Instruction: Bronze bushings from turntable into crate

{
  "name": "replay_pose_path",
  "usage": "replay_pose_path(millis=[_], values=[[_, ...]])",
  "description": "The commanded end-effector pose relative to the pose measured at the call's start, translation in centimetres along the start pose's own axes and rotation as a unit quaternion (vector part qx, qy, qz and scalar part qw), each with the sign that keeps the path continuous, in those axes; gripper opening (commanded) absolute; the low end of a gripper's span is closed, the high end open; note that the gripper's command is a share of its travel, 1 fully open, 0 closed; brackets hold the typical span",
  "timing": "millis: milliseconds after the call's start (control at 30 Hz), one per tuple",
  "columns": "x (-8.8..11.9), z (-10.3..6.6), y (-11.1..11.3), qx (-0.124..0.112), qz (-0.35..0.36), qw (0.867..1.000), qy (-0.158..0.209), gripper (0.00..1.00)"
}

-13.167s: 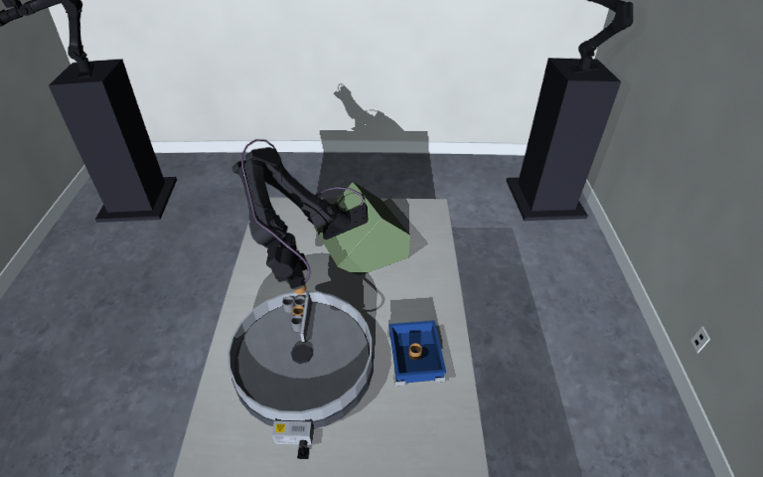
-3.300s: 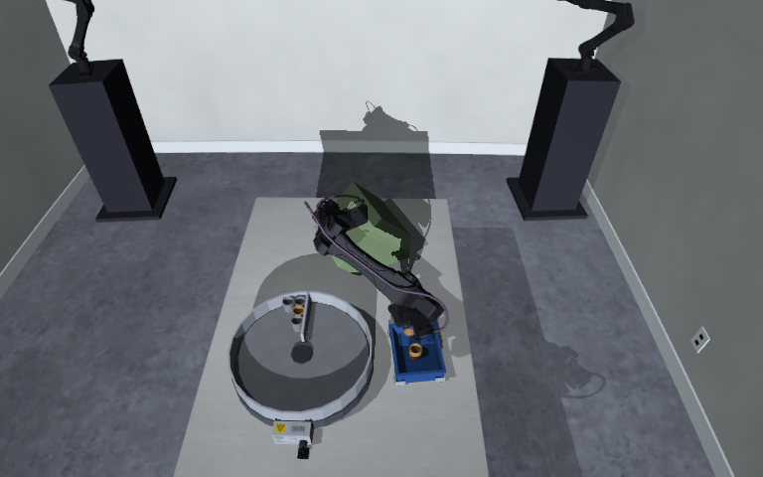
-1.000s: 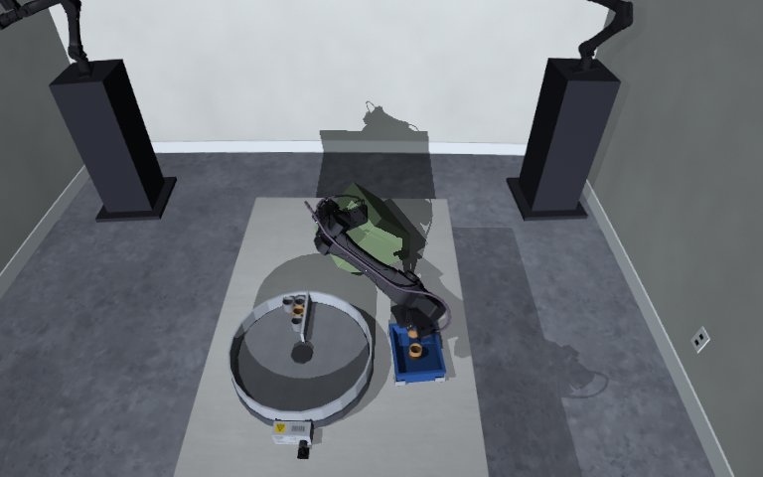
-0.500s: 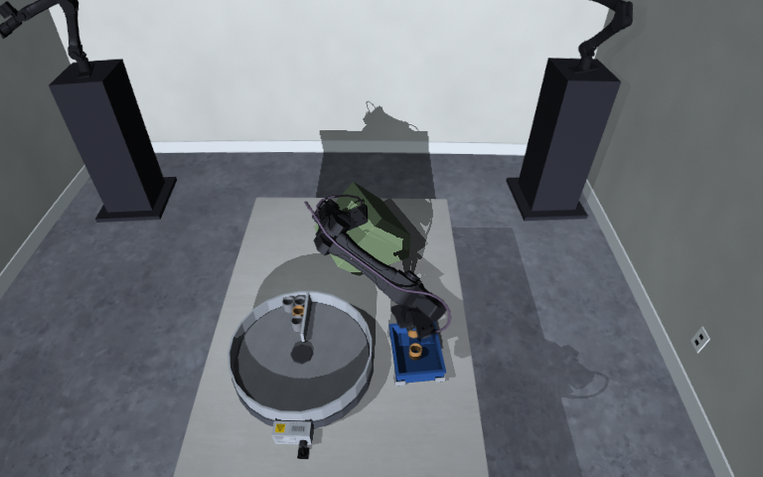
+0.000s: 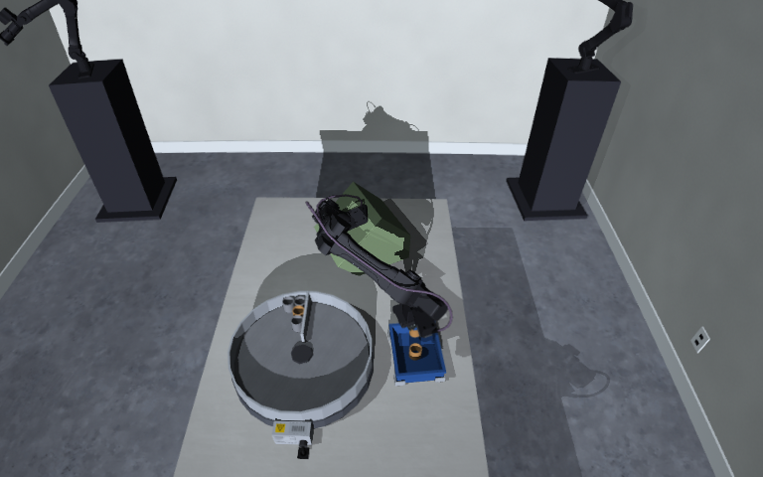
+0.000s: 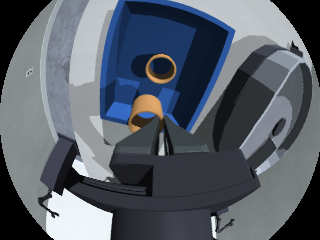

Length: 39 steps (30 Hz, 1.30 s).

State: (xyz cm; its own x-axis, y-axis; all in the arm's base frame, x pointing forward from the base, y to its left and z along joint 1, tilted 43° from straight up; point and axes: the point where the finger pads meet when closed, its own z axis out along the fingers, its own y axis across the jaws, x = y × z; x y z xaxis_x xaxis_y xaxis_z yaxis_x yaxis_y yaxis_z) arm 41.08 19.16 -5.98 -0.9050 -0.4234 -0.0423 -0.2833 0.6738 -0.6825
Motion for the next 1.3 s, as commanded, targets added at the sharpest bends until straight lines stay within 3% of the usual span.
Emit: replay_pose_path(millis=[0, 900, 1267], values=[[-1.2, -2.8, 0.9, -0.007, 0.005, 0.999, -0.039, 0.0], [-1.1, -2.7, 0.9, -0.007, 0.004, 0.999, -0.038, 0.0], [-0.3, -1.0, 1.3, -0.001, -0.013, 1.0, -0.026, 0.0]])
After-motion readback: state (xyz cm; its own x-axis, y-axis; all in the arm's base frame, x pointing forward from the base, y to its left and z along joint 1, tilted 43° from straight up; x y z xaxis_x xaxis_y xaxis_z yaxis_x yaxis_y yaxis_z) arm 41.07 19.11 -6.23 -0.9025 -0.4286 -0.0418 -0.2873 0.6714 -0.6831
